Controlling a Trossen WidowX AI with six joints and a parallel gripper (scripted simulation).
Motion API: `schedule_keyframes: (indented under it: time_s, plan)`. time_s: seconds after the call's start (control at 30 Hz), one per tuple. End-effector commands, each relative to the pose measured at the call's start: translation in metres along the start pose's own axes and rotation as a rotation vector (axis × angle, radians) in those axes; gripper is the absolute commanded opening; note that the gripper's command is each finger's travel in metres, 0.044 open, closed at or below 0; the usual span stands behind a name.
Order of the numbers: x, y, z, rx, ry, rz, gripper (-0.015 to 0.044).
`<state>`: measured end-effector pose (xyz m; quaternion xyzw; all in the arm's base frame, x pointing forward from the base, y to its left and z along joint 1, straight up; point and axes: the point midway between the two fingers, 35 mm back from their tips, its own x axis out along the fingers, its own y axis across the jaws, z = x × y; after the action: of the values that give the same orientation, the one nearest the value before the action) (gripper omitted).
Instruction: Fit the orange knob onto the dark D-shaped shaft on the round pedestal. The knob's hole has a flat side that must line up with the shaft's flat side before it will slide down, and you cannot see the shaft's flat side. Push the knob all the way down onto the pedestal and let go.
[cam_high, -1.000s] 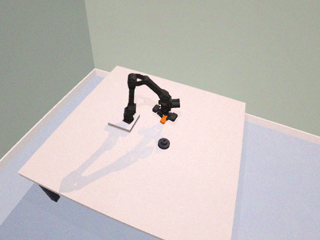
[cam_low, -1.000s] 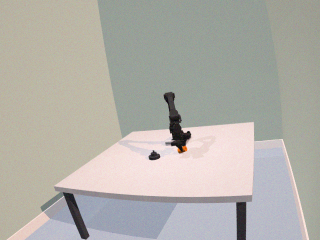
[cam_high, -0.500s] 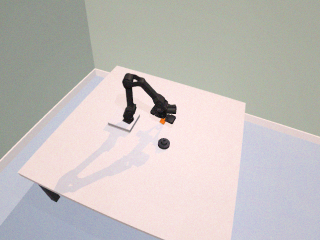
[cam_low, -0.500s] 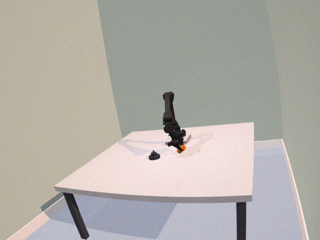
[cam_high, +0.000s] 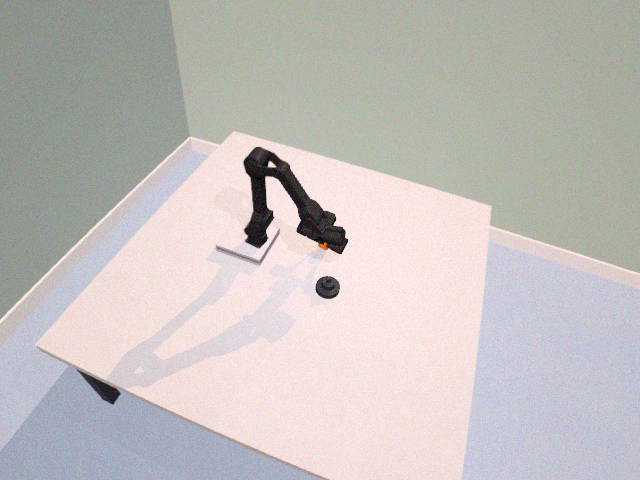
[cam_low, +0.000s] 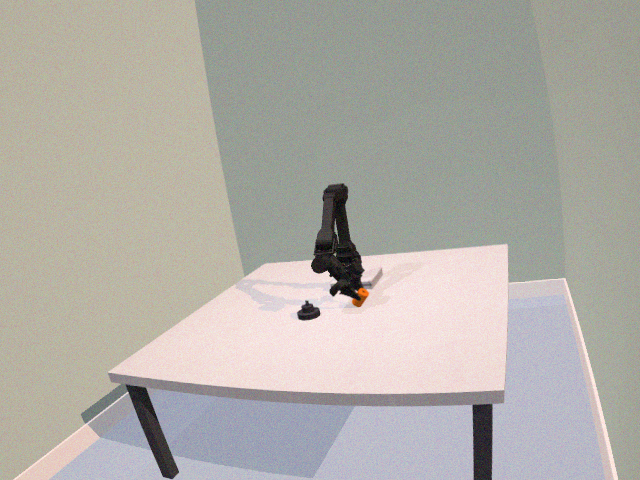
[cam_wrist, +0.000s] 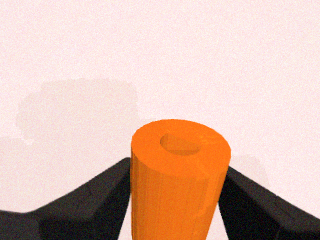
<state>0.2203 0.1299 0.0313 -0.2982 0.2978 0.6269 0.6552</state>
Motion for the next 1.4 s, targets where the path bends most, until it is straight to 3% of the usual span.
schedule_keyframes:
  time_s: [0.0,0.47,0.97,1.07,1.37]
  plan:
    - [-0.002,0.001,-0.004,-0.005,-0.076,-0.001,0.0179]
    - [-0.008,0.001,-0.019,-0.004,-0.312,0.001,0.0179]
    - [-0.014,0.001,-0.023,-0.004,-0.259,0.0,0.0179]
    - [-0.012,0.002,-0.021,0.001,-0.262,0.002,0.0258]
    - [-0.012,0.002,-0.021,0.001,-0.262,0.002,0.026]
